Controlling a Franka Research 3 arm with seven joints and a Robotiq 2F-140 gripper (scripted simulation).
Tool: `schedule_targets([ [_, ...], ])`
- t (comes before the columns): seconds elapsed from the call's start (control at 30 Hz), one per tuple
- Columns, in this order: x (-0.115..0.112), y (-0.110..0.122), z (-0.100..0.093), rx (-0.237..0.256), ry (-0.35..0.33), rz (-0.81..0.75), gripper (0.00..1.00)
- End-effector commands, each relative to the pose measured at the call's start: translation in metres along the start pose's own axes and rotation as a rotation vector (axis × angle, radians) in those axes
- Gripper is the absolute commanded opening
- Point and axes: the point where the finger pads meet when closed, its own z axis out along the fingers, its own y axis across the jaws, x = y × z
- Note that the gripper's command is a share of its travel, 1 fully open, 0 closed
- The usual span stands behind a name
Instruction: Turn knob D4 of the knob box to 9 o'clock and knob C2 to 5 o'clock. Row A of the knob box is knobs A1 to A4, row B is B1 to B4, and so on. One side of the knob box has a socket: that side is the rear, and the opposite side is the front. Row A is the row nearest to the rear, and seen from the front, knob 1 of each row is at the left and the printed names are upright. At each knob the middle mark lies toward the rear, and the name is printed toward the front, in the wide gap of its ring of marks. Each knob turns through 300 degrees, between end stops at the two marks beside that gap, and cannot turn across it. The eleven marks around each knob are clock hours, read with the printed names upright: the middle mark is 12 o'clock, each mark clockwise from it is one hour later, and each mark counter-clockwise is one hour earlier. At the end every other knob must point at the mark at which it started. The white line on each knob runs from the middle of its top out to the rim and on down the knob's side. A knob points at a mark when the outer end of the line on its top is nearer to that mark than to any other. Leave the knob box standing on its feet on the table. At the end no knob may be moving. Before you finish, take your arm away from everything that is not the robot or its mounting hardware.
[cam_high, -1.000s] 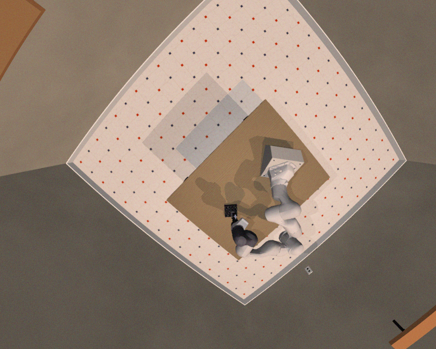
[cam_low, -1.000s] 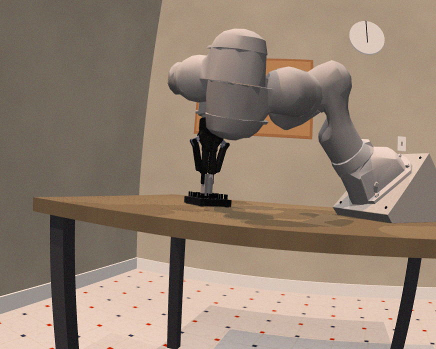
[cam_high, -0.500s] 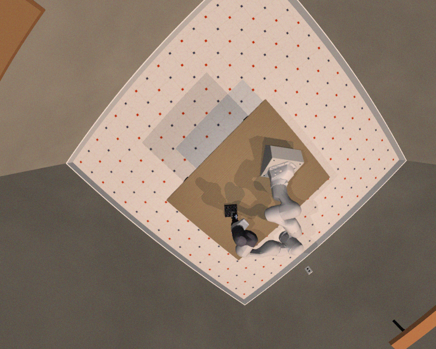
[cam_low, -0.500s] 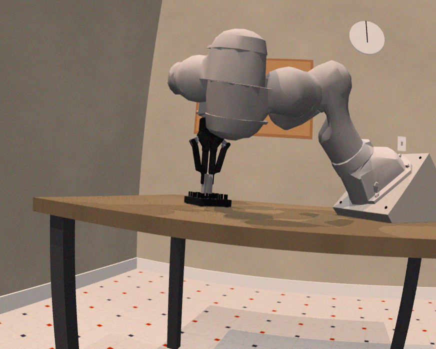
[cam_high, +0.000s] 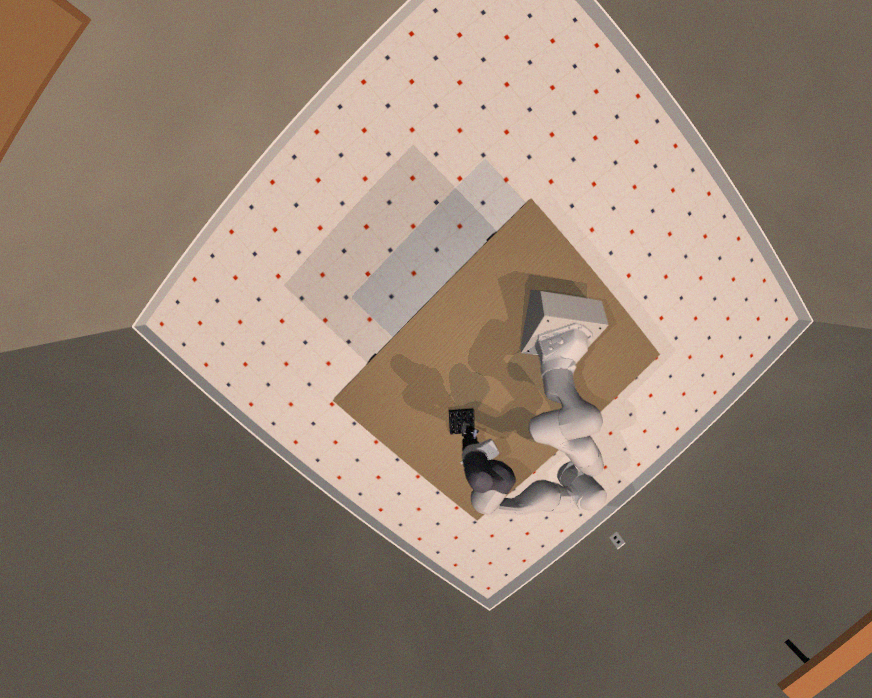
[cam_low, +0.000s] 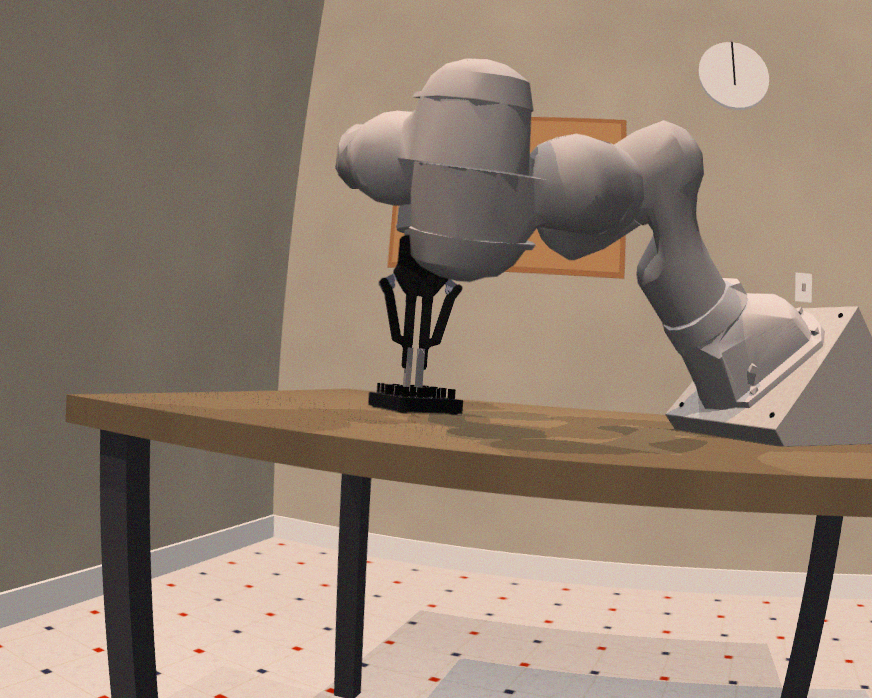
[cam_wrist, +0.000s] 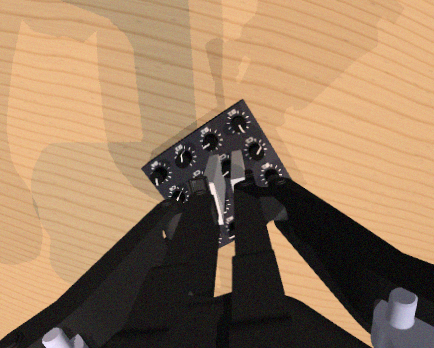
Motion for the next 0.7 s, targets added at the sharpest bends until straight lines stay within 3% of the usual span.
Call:
schedule_targets([
  [0.0,-0.0001,-0.0002,0.0006,0.003,-0.005,0.156,0.05],
  [0.67,-0.0001,-0.0002,0.0006,0.002,-0.005,0.448,0.05],
])
